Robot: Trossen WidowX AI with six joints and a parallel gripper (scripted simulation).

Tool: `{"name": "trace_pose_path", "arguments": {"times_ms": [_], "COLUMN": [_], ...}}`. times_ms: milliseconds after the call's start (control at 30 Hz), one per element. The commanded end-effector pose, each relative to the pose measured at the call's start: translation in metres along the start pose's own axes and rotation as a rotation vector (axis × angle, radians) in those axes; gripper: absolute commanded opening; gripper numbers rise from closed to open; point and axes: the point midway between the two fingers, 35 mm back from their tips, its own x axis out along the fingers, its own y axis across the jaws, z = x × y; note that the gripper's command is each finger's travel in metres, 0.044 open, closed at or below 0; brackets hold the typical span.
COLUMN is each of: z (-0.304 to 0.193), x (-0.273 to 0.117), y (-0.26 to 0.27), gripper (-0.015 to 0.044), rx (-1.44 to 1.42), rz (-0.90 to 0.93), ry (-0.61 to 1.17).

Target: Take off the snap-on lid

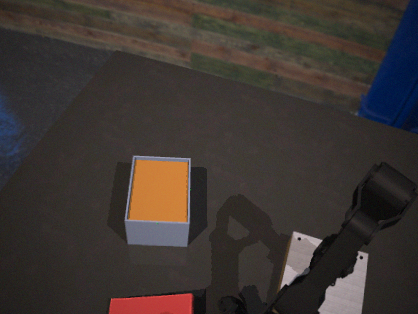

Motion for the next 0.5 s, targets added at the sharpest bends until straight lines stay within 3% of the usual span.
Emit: {"name": "trace_pose_path", "arguments": {"times_ms": [0,33,367,467], "z": [0.004,0.004,-0.001,0.000], "x": [0.006,0.006,0.001,0.000], "y": [-0.012,-0.013,0.001,-0.001], "gripper": [0.0000,0.0000,0.0263,0.0301], "rx": [-0.015,-0.015,-0.015,-0.015], "rz": [-0.027,-0.027,-0.026,-0.026], "ry": [-0.010,-0.010,-0.009,-0.010]}}
